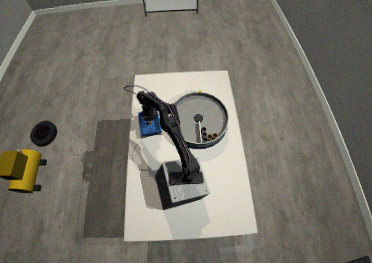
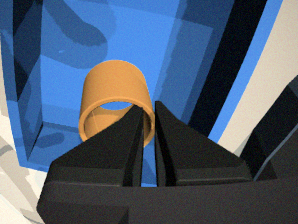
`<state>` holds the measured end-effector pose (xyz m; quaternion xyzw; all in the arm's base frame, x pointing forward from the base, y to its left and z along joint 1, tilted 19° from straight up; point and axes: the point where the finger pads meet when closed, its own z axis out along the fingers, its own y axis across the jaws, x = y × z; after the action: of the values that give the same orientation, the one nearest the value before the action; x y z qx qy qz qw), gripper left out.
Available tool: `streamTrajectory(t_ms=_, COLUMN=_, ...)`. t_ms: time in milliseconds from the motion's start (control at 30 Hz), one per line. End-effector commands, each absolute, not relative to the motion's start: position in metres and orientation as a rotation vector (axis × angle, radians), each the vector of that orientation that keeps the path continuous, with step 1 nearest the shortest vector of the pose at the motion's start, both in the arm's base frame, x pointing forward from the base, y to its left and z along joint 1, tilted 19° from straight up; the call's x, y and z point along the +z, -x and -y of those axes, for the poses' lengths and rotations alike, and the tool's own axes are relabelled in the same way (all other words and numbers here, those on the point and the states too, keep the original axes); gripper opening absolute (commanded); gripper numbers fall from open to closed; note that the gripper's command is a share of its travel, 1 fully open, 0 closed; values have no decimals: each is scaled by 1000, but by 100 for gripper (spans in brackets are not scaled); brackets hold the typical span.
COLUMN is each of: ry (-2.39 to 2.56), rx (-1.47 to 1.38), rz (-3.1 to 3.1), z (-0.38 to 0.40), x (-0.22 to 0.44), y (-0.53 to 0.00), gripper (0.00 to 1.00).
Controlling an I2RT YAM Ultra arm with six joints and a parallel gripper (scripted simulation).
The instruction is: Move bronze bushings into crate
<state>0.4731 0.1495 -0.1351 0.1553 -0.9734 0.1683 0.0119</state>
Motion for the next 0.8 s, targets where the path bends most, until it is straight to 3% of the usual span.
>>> streamTrajectory(t_ms=0, ry=-511, rx=527, rz=3074, z=-155, x=-129, y=-482, gripper=0)
streamTrajectory(t_ms=767, ry=-509, rx=520, rz=3102, z=-150, x=-144, y=-491, gripper=0)
